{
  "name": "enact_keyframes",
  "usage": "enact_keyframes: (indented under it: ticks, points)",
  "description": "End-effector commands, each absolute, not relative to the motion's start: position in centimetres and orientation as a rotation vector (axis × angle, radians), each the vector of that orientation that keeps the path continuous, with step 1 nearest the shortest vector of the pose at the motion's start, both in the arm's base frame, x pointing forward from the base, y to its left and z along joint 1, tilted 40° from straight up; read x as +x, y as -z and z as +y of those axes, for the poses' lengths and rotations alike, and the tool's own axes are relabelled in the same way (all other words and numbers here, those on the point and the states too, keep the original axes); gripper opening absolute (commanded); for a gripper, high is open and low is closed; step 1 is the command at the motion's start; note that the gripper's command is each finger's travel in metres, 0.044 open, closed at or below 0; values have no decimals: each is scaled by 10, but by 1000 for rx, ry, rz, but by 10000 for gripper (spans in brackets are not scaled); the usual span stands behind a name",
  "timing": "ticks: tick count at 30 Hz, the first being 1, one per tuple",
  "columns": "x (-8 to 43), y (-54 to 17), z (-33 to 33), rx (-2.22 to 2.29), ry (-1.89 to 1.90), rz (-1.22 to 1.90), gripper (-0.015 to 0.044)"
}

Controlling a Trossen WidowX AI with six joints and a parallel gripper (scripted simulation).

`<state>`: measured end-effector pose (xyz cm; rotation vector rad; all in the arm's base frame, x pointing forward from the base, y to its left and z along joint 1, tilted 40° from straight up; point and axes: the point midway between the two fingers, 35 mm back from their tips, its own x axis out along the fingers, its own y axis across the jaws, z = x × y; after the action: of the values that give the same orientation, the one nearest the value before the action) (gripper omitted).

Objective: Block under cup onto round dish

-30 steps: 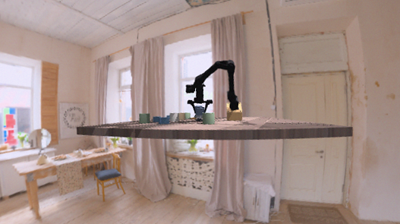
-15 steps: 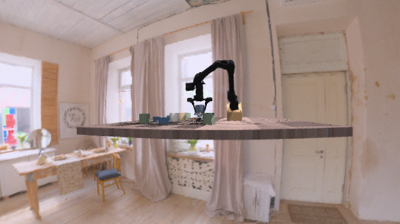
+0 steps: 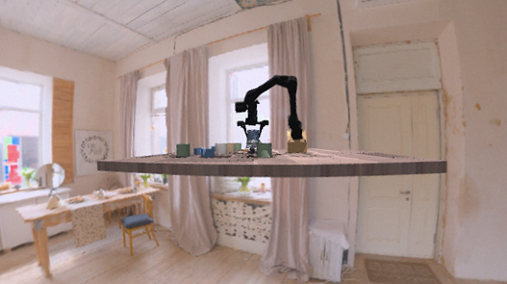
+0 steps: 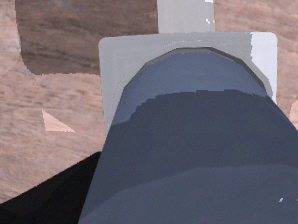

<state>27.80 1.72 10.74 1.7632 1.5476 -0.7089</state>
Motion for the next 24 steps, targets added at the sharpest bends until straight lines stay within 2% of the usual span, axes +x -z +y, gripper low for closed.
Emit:
enact_keyframes:
  ticks: [1, 24]
  points:
    - [281, -115, 11, 1763, 693, 1531, 0]
    - [275, -137, -7, 1763, 694, 1532, 0]
